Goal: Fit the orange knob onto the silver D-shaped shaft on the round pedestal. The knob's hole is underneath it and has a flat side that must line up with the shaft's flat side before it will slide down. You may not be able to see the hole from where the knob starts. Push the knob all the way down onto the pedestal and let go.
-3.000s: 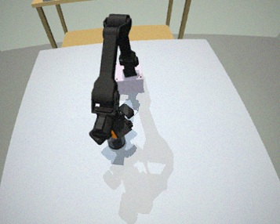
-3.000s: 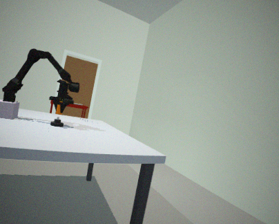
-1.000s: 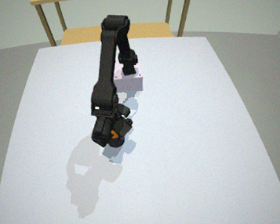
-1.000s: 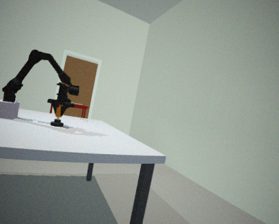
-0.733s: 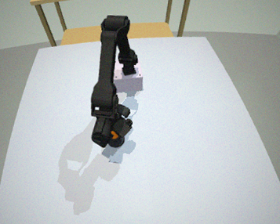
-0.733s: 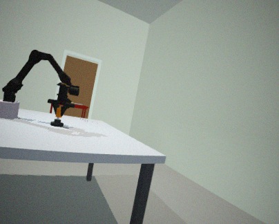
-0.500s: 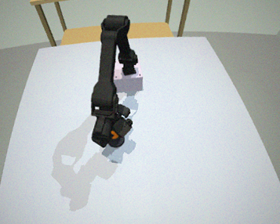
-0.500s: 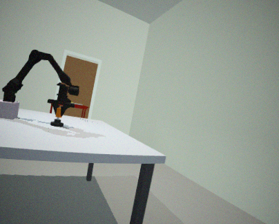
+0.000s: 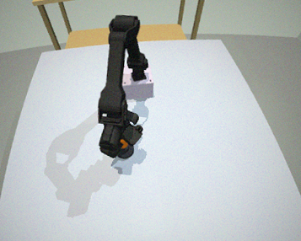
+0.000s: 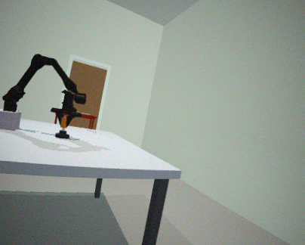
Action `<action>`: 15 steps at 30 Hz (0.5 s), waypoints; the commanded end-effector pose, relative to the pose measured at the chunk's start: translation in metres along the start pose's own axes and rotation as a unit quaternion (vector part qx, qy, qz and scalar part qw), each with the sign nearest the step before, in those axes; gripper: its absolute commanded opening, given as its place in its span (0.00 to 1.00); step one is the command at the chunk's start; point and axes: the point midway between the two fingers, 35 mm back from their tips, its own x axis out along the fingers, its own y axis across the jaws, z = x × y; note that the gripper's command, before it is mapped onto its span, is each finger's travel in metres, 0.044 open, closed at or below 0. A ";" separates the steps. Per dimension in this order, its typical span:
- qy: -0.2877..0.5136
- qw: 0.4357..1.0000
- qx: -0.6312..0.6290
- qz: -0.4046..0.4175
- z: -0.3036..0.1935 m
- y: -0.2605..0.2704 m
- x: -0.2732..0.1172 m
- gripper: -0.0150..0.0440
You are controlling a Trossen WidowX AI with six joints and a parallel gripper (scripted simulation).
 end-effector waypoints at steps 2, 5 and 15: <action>0.001 0.998 -0.065 -0.001 0.000 -0.001 -0.002 0.25; 0.001 0.998 -0.065 -0.001 0.000 -0.002 0.000 0.25; 0.001 0.998 -0.065 -0.002 0.001 -0.004 0.000 0.25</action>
